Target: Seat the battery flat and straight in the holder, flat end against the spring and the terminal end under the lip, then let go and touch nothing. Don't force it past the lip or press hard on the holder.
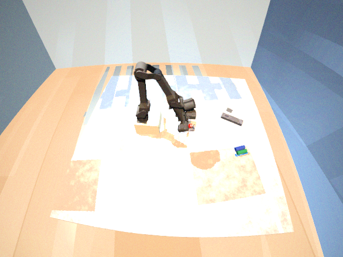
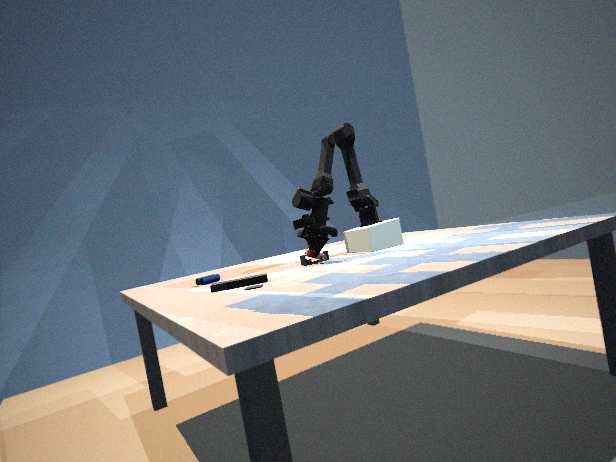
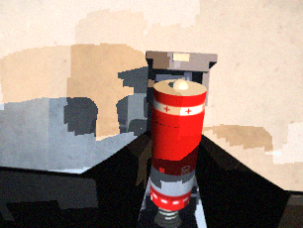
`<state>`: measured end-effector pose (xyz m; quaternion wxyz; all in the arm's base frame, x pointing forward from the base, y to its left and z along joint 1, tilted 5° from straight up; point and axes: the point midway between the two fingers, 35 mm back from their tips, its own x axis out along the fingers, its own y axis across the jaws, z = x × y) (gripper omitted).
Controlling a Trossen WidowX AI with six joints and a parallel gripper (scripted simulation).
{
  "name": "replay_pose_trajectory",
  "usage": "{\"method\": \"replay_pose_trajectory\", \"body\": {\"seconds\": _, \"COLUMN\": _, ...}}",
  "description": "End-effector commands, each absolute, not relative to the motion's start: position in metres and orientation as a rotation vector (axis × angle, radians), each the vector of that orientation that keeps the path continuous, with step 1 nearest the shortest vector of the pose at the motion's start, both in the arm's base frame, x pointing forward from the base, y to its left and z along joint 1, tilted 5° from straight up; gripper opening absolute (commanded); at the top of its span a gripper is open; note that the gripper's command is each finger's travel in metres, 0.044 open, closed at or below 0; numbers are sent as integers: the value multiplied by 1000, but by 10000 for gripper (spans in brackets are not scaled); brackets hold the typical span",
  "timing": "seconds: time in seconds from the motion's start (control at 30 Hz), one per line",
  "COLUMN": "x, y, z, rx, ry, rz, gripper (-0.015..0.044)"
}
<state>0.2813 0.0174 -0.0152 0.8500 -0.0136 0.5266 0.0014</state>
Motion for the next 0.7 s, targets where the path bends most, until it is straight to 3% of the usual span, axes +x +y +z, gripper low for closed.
{"method": "replay_pose_trajectory", "body": {"seconds": 0.0, "x": 278, "y": 17, "z": -21, "rx": -28, "ry": 1149, "rz": 3, "gripper": 83}}
{"method": "replay_pose_trajectory", "body": {"seconds": 0.67, "x": 281, "y": 17, "z": -23, "rx": -27, "ry": 1269, "rz": 0, "gripper": 83}}
